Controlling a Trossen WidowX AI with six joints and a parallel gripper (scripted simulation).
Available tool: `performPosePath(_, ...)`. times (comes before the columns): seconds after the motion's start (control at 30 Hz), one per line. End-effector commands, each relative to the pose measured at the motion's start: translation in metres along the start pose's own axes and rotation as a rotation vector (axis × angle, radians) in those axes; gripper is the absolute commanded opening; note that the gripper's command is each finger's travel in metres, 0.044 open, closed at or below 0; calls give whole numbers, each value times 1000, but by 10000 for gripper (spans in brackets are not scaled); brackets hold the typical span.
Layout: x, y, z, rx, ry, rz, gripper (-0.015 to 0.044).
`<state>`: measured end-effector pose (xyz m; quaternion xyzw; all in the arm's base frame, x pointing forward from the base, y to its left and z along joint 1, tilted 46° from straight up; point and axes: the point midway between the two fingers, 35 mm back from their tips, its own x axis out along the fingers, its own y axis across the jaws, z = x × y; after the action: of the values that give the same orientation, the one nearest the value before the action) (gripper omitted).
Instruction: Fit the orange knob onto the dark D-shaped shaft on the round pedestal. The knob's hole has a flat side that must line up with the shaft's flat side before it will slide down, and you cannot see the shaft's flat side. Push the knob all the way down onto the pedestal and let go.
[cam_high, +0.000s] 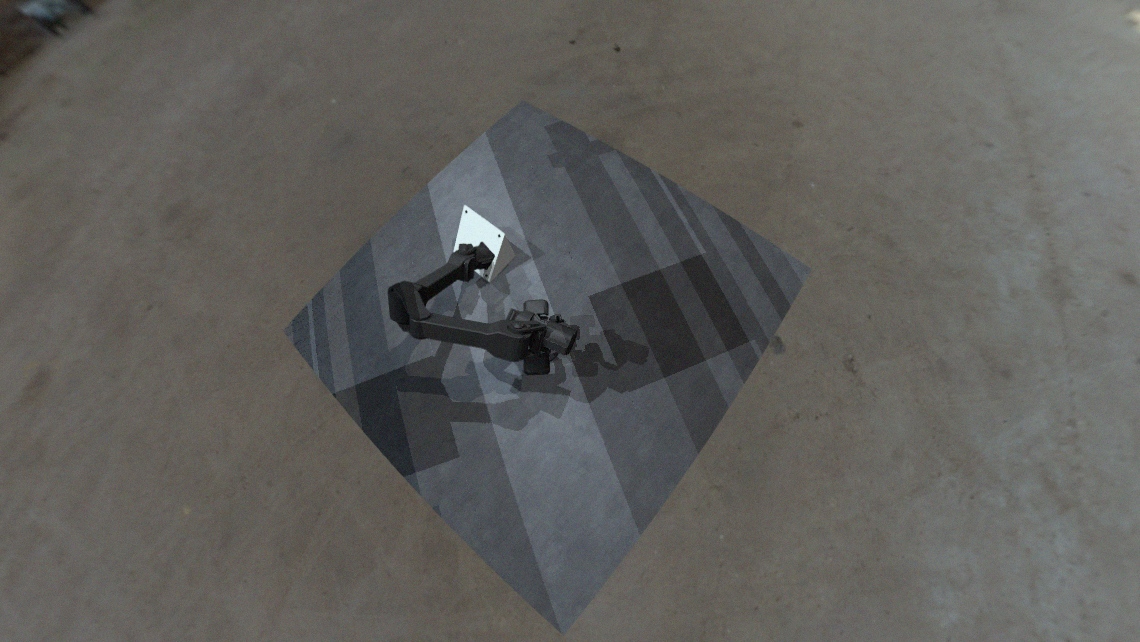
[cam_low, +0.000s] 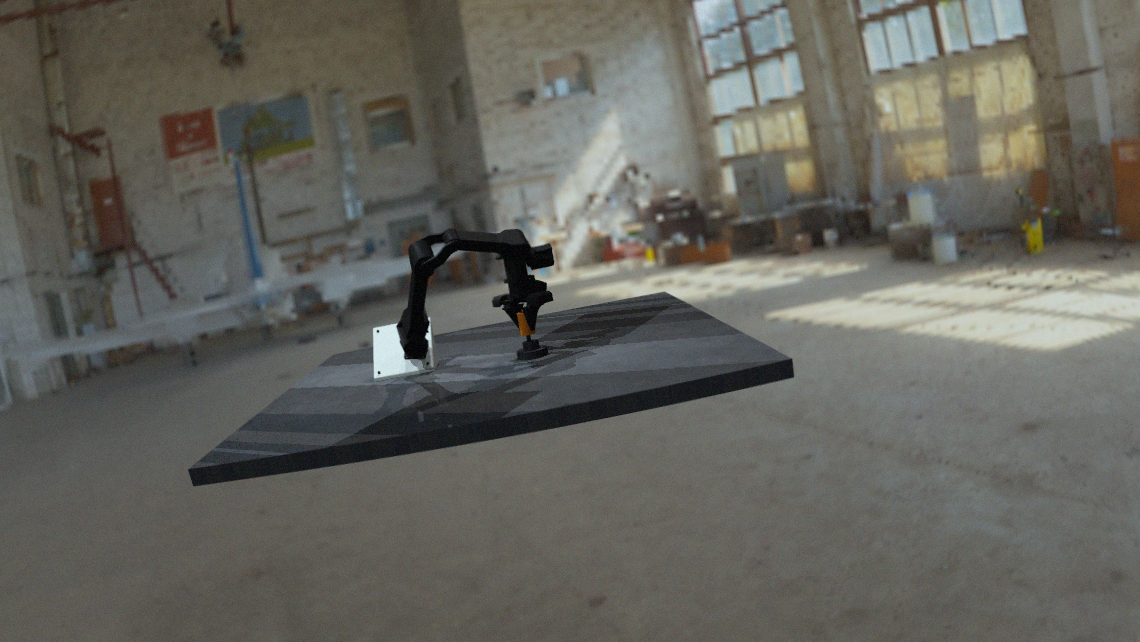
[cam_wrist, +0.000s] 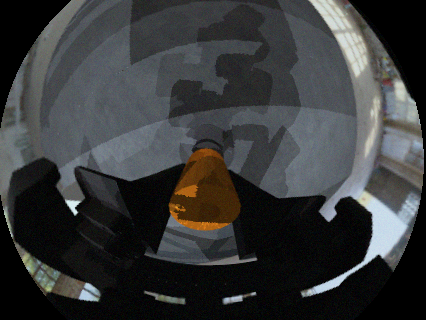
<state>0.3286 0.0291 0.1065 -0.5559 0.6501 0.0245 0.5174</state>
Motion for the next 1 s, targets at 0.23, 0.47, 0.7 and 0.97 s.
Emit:
performPosePath(0.23, 0, -1, 1, -194, -2, -1, 0)
performPosePath(0.47, 2, 0, 1, -194, -2, -1, 0)
performPosePath(0.7, 3, 0, 1, -194, -2, -1, 0)
performPosePath(0.97, -2, -2, 1, -203, -2, -1, 0)
